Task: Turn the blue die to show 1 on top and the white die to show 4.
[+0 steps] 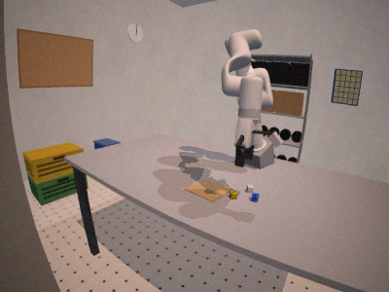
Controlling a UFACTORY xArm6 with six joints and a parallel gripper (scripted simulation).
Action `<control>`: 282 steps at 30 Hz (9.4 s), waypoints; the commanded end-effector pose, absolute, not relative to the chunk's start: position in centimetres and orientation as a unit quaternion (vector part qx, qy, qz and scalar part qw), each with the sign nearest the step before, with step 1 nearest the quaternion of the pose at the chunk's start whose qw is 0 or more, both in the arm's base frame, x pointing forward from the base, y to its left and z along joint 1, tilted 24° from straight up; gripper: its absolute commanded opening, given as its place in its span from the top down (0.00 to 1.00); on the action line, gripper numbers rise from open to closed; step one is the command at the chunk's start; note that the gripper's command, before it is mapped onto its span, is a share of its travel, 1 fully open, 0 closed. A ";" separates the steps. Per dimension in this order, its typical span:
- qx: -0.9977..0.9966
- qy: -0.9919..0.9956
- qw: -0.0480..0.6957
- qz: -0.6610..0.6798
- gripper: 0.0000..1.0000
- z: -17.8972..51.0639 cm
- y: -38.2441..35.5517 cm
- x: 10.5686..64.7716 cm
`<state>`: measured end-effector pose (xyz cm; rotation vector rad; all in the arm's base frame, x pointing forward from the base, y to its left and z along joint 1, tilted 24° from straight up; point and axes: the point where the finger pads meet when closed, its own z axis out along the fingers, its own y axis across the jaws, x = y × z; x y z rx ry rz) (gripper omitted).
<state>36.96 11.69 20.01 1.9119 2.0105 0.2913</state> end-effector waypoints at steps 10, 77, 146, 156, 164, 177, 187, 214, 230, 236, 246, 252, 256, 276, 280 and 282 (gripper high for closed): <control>0.675 0.709 0.176 0.104 0.00 18.1 11.5 37.9; 0.675 0.709 0.176 0.104 0.00 10.1 11.0 40.1; 0.675 0.709 0.176 0.104 0.00 7.0 14.4 33.5; 0.675 0.709 0.176 0.104 0.00 8.3 17.6 37.2; 0.675 0.709 0.176 0.104 0.00 8.5 18.2 38.0; 0.675 0.709 0.176 0.104 0.00 8.5 18.2 38.0; 0.675 0.709 0.176 0.104 0.00 8.5 18.2 38.0; 0.675 0.709 0.176 0.104 0.00 10.8 18.5 37.1; 0.675 0.709 0.176 0.104 0.00 18.1 19.2 33.9; 0.675 0.709 0.176 0.104 0.00 18.1 19.2 33.9; 0.621 0.757 0.183 0.091 0.00 17.7 17.2 34.3; 0.616 0.760 0.184 0.090 0.00 17.7 17.1 34.3; 0.616 0.760 0.184 0.090 0.00 17.7 17.1 34.3; 0.601 0.773 0.186 0.086 0.00 17.6 17.1 34.4; 0.568 0.797 0.189 0.078 0.00 17.5 17.0 34.4; 0.568 0.797 0.189 0.078 0.00 17.5 17.0 34.4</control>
